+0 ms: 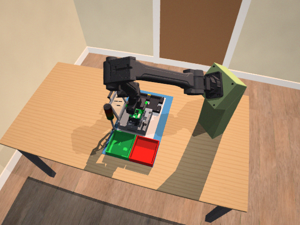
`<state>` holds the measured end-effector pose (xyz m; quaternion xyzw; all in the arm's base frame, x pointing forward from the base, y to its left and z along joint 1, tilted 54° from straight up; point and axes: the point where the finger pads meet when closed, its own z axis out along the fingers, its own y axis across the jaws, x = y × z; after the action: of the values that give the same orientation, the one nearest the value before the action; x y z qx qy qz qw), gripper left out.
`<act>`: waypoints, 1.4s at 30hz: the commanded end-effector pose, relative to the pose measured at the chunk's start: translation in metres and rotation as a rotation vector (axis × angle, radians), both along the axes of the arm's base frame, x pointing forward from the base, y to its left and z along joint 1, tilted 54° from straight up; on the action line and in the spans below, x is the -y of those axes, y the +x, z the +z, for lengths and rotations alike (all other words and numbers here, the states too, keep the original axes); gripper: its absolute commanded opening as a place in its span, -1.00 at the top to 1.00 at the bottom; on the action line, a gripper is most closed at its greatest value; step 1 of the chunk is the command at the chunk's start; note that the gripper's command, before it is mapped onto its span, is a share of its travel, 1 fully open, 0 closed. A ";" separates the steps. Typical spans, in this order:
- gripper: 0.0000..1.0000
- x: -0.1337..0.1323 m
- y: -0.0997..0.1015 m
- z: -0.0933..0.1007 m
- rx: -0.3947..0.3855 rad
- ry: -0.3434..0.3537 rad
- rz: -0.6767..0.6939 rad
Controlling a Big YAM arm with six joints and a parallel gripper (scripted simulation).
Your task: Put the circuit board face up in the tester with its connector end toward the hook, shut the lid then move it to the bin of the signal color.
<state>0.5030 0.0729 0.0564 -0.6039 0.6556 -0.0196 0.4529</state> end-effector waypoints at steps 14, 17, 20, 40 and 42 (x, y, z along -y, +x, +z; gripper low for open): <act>-0.45 -0.010 0.009 -0.003 0.005 0.006 0.002; -0.45 -0.012 0.011 -0.006 0.005 0.006 0.002; -0.45 -0.011 0.015 -0.009 0.005 0.006 -0.005; -0.45 -0.027 0.030 -0.025 0.002 0.007 0.000; -0.45 -0.026 0.031 -0.025 0.004 0.006 -0.001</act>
<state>0.5313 0.0964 0.0331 -0.6040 0.6556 -0.0195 0.4528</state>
